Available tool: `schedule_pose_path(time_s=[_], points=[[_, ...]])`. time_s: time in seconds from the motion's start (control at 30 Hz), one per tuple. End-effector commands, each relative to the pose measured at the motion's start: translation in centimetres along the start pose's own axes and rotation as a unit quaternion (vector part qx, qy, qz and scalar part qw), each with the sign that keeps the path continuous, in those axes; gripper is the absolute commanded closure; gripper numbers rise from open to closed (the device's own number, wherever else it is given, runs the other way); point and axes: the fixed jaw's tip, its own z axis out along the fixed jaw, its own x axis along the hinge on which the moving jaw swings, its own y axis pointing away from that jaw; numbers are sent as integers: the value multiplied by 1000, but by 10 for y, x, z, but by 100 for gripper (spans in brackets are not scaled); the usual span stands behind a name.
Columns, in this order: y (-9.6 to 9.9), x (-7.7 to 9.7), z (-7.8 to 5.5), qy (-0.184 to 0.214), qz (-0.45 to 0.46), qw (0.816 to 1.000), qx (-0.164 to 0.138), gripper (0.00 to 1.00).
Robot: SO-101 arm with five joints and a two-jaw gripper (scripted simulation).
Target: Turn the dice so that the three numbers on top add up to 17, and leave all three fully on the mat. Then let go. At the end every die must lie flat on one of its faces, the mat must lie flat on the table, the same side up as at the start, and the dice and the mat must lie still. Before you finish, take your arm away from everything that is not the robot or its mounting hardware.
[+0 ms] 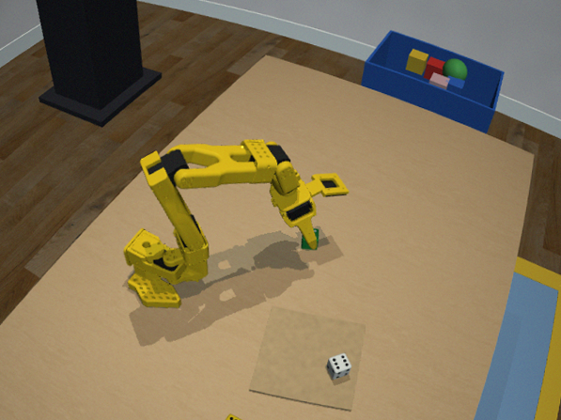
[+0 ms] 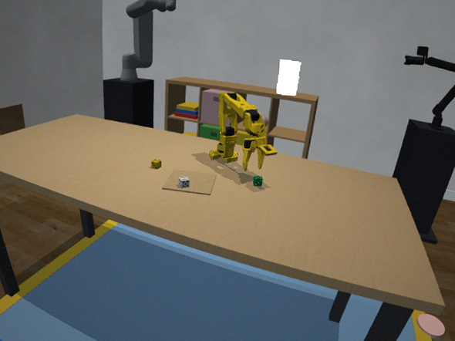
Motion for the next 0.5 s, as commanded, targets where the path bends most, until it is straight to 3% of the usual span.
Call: schedule_pose_path(time_s=[0.0,0.47], points=[[2,-2,-5,122,-63,990,-8,69],[2,-2,-5,199,-102,974,-13,69]])
